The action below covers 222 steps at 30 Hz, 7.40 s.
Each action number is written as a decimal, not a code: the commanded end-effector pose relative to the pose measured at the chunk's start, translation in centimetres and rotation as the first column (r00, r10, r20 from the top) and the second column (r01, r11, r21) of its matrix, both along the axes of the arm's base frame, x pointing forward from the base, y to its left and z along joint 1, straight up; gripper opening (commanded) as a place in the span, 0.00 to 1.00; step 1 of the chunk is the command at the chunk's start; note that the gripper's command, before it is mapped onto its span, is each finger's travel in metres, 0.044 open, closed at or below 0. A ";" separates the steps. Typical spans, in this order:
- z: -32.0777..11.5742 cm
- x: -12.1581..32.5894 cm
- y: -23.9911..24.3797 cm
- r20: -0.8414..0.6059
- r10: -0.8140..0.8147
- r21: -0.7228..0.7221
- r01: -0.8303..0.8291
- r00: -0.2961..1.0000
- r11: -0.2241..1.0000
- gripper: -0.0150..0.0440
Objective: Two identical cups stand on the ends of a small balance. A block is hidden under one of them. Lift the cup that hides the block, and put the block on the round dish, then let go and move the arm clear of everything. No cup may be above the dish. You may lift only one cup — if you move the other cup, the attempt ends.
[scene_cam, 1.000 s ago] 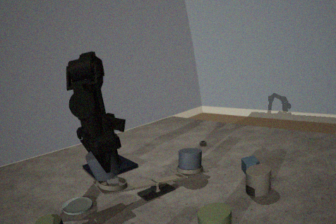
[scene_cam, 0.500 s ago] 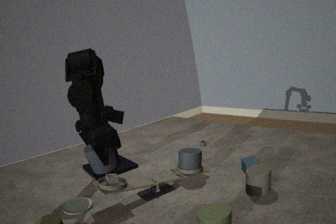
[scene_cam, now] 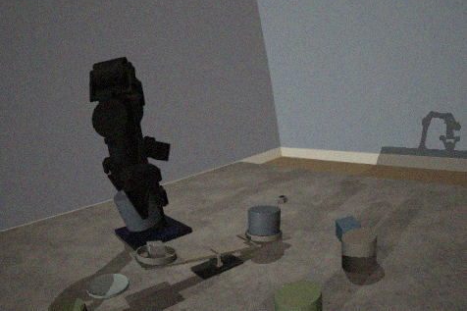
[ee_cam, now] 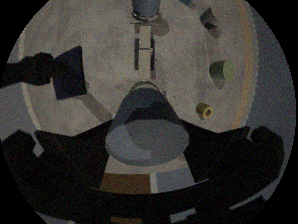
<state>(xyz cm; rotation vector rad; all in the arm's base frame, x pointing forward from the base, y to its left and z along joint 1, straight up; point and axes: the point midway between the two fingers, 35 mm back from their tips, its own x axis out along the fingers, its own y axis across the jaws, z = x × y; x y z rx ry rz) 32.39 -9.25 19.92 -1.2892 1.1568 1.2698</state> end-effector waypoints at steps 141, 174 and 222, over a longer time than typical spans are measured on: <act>-13.1 -15.7 -16.6 -0.002 0.001 -0.021 -0.002 1.000 1.000 0.25; -13.0 -15.6 -16.7 -0.002 -0.001 -0.017 0.001 1.000 1.000 1.00; -5.4 0.0 1.4 0.014 -0.155 -0.001 0.155 0.988 0.988 0.69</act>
